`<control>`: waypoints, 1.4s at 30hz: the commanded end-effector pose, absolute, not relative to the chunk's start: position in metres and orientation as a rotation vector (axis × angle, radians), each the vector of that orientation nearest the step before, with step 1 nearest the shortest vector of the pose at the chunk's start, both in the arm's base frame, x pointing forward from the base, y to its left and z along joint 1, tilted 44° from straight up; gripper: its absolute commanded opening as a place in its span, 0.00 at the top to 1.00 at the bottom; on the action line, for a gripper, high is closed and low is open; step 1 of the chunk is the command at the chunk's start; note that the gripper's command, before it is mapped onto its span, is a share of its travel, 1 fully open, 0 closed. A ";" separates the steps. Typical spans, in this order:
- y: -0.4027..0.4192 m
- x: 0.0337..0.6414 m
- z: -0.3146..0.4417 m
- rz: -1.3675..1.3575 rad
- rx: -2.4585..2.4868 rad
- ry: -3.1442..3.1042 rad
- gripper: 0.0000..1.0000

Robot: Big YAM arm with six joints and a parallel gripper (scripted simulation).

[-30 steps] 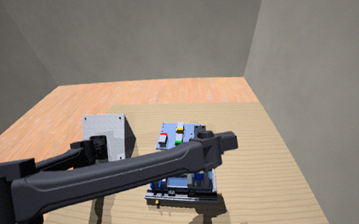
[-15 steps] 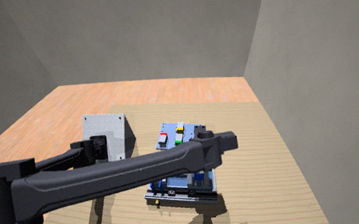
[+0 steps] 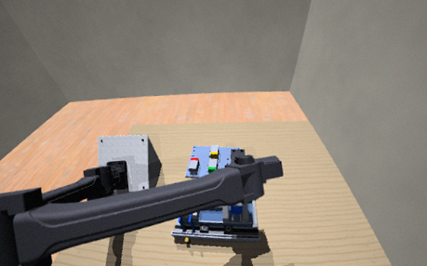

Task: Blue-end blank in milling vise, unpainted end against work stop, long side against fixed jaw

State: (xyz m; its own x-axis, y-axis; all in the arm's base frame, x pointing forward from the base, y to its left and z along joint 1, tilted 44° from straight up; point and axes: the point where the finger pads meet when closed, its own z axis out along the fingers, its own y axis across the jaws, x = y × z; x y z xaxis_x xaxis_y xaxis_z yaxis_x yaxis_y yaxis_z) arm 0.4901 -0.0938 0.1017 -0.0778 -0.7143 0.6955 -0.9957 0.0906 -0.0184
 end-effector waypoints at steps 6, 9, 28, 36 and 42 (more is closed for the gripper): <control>-0.076 0.512 0.111 0.751 1.706 -1.861 1.00; -0.077 0.513 0.110 0.755 1.709 -1.862 1.00; -0.077 0.513 0.109 0.752 1.714 -1.854 1.00; -0.077 0.513 0.109 0.752 1.714 -1.854 1.00; -0.077 0.513 0.109 0.752 1.714 -1.854 1.00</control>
